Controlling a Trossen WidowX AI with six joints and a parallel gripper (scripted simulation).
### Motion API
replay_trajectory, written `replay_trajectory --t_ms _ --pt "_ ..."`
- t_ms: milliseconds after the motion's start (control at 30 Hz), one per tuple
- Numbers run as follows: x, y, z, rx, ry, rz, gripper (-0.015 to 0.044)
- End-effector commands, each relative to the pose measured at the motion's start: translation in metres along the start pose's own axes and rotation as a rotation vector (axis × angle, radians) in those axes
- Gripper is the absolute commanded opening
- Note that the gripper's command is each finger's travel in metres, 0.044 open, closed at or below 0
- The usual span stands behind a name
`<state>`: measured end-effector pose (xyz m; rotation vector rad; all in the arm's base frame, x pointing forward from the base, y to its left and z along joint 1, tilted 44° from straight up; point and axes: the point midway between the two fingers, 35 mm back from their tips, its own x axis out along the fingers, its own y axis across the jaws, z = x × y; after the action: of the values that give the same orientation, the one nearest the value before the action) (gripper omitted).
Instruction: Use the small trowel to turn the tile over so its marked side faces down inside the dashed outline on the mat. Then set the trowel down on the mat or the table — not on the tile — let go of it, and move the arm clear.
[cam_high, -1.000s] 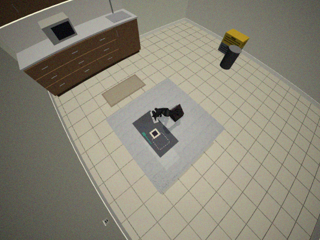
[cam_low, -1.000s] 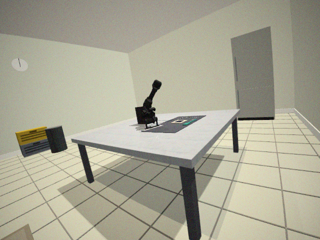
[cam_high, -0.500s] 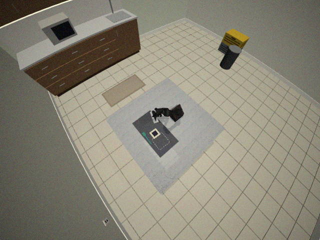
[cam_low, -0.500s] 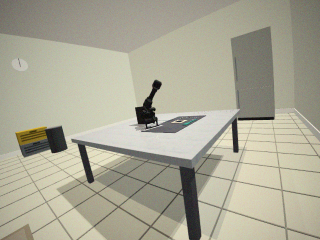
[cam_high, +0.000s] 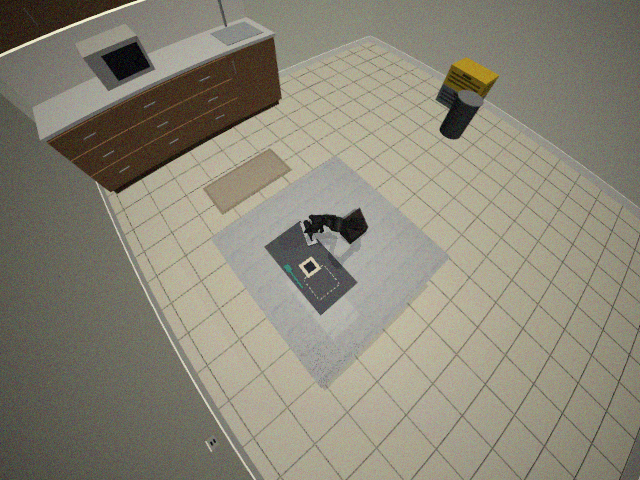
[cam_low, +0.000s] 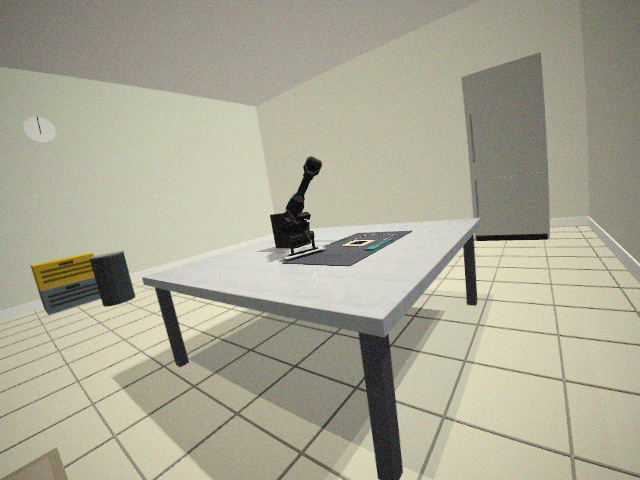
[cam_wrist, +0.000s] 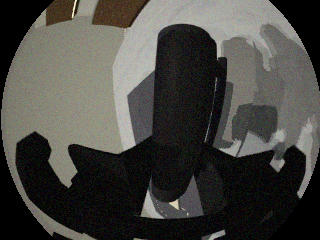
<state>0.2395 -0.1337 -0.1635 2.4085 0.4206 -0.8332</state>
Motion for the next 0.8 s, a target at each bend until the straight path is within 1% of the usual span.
replay_trajectory --t_ms 0,500,600,767 --pt "-0.007 0.012 0.0 -0.011 0.0 0.013 0.0" --pt "-0.031 0.036 -0.001 -0.012 0.003 0.015 0.0" --pt "-0.028 0.038 -0.002 -0.019 0.005 0.016 0.0" --pt "-0.012 0.053 -0.012 -0.068 0.025 0.017 0.0"
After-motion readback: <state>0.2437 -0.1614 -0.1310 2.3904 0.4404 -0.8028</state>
